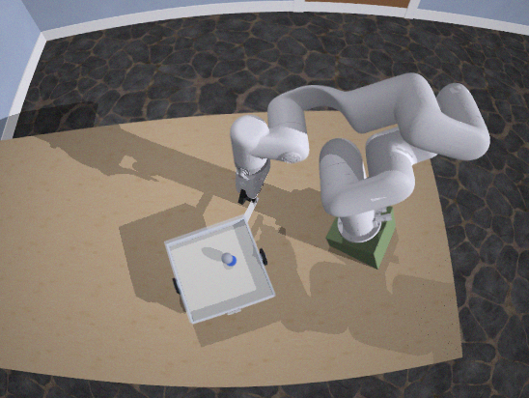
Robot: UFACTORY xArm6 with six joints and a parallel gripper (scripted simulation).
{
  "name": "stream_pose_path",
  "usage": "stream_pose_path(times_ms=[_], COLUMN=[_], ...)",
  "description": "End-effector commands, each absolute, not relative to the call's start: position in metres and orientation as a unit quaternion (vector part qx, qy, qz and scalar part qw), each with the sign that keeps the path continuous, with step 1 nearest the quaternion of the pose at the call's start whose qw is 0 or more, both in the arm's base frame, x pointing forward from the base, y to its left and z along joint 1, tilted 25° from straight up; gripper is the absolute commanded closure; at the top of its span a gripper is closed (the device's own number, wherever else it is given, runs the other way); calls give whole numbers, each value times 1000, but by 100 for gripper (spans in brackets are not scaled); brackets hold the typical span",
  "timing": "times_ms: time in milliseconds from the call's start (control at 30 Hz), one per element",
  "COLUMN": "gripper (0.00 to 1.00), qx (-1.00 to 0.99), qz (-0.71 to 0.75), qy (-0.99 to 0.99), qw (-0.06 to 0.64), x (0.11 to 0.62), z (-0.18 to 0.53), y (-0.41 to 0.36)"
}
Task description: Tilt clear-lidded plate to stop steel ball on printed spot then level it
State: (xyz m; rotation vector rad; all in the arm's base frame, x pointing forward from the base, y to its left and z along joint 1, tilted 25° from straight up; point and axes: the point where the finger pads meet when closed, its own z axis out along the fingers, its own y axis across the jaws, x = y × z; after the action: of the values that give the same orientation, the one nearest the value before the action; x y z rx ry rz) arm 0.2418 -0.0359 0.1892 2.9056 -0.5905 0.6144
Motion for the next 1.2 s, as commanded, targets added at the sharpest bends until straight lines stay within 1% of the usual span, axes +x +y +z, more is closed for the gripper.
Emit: stream_pose_path(times_ms=[0, 1167], gripper=[100, 100], qx=[957, 957], qz=[206, 206], qy=[-195, -195], qw=[56, 56], x=[242, 242], z=[192, 192], y=[-34, -34])
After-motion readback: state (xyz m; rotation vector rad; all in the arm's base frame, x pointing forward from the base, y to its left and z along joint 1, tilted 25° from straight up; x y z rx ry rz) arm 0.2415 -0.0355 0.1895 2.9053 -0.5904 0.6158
